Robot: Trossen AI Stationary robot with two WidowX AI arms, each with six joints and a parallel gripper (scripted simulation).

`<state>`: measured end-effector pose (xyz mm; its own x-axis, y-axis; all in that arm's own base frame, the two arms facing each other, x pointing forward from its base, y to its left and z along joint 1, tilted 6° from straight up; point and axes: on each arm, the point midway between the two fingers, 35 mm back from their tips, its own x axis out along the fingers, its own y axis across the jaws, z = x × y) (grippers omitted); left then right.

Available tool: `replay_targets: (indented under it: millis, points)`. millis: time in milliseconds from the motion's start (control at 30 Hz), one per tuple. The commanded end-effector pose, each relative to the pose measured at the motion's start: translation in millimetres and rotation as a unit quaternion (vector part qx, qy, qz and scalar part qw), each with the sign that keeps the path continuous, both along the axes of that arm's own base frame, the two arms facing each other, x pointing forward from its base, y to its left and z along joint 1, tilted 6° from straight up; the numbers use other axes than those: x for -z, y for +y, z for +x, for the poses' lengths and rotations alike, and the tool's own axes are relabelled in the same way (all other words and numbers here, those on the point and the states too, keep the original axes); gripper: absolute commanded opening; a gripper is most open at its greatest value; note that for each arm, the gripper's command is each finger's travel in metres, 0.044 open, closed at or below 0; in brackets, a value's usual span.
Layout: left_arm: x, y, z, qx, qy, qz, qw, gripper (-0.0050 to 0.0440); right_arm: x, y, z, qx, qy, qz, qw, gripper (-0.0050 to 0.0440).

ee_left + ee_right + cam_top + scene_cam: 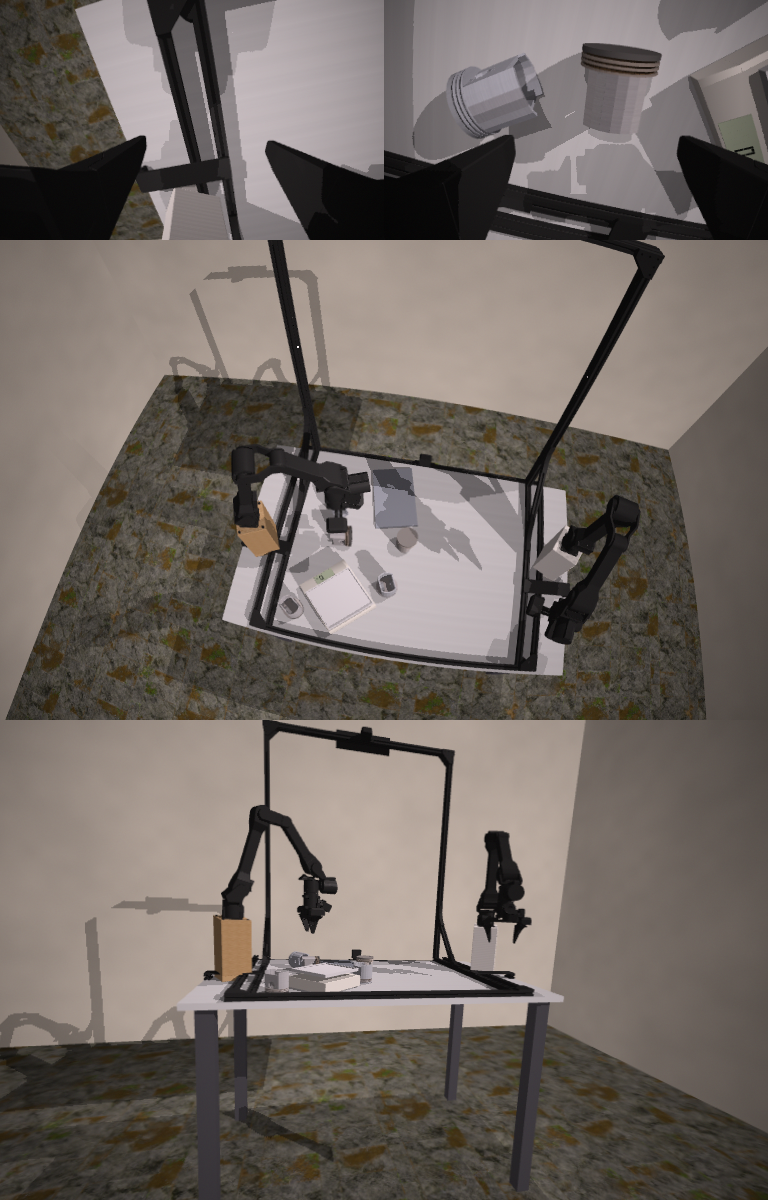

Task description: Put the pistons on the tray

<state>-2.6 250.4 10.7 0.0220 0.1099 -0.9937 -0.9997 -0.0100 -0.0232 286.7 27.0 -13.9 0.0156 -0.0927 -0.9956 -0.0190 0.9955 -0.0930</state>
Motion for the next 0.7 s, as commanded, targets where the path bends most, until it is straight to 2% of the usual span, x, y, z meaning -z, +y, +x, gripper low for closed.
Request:
replay_targets:
  millis: [0,133,233,500,567,667]
  points:
    - [0,0,0,0.001,-0.001,0.0,1.0,0.044,-1,-10,0,0.018,-0.002,0.002,1.0,0.0378]
    - [0,0,0,0.001,-0.001,0.0,1.0,0.044,-3,-30,0,0.071,-0.007,0.004,0.997,0.0378]
    - [0,0,0,0.001,-0.001,0.0,1.0,0.044,-5,-45,0,0.074,-0.007,0.004,0.997,0.0378]
    - [0,0,0,0.001,-0.001,0.0,1.0,0.044,-9,-84,-5,0.154,-0.016,0.004,0.988,0.0378]
    - [0,0,0,0.001,-0.001,0.0,1.0,0.044,-9,-84,-5,0.154,-0.016,0.004,0.988,0.0378]
    - [0,0,0,0.001,-0.001,0.0,1.0,0.044,-10,-98,-8,0.193,-0.02,0.004,0.981,0.0378]
